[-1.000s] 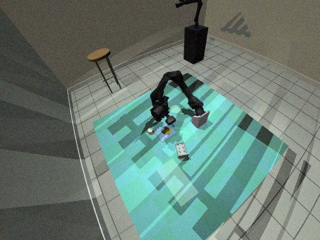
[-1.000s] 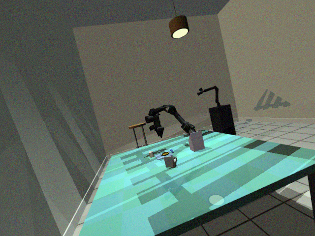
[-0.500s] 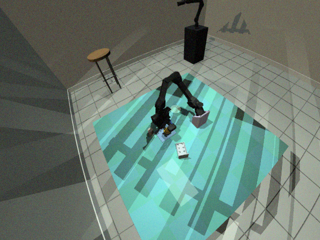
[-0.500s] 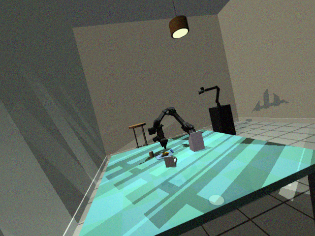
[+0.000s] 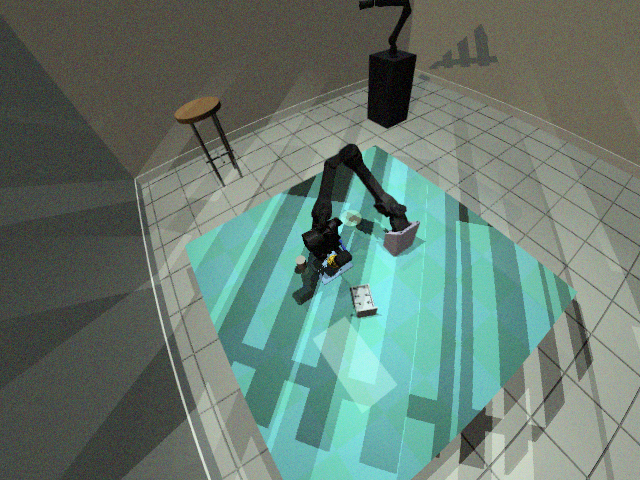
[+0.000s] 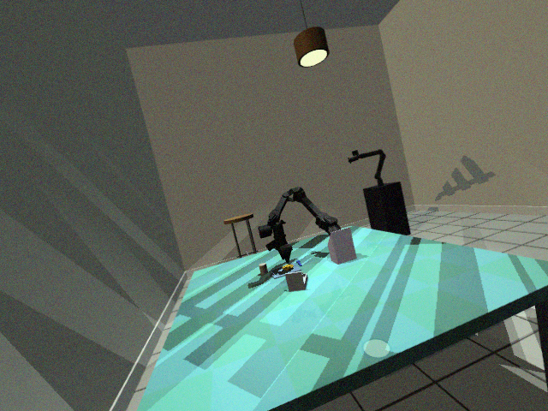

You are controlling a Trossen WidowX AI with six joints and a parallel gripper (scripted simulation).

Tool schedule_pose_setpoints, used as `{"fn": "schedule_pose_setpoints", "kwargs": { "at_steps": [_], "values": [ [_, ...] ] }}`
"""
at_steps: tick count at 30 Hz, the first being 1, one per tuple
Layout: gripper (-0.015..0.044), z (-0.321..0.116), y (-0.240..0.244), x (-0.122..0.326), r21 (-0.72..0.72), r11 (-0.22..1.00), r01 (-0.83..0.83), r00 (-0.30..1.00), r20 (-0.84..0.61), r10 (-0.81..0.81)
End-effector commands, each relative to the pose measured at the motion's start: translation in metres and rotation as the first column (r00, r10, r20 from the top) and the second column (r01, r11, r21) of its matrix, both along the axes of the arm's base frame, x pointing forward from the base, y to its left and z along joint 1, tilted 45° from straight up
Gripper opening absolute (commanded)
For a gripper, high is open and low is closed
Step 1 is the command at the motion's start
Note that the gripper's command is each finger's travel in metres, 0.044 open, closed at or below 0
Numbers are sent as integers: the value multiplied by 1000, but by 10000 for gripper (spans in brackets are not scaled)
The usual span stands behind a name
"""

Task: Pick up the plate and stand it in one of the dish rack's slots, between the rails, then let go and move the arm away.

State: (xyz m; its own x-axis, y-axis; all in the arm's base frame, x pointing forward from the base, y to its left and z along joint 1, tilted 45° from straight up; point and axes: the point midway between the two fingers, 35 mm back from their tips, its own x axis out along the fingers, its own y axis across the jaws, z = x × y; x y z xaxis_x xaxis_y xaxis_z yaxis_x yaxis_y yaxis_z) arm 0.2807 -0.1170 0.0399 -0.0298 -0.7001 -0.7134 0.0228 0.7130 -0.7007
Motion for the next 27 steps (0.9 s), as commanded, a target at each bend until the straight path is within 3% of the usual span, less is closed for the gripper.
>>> {"fn": "schedule_pose_setpoints", "kwargs": {
  "at_steps": [1,25,27],
  "values": [
    [400,-7,-5,-3,-5,1000,-1,1000,-14,1],
    [400,-33,-29,-6,-9,1000,-1,1000,-15,1],
    [350,-33,-29,-6,-9,1000,-1,1000,-15,1]
  ]
}}
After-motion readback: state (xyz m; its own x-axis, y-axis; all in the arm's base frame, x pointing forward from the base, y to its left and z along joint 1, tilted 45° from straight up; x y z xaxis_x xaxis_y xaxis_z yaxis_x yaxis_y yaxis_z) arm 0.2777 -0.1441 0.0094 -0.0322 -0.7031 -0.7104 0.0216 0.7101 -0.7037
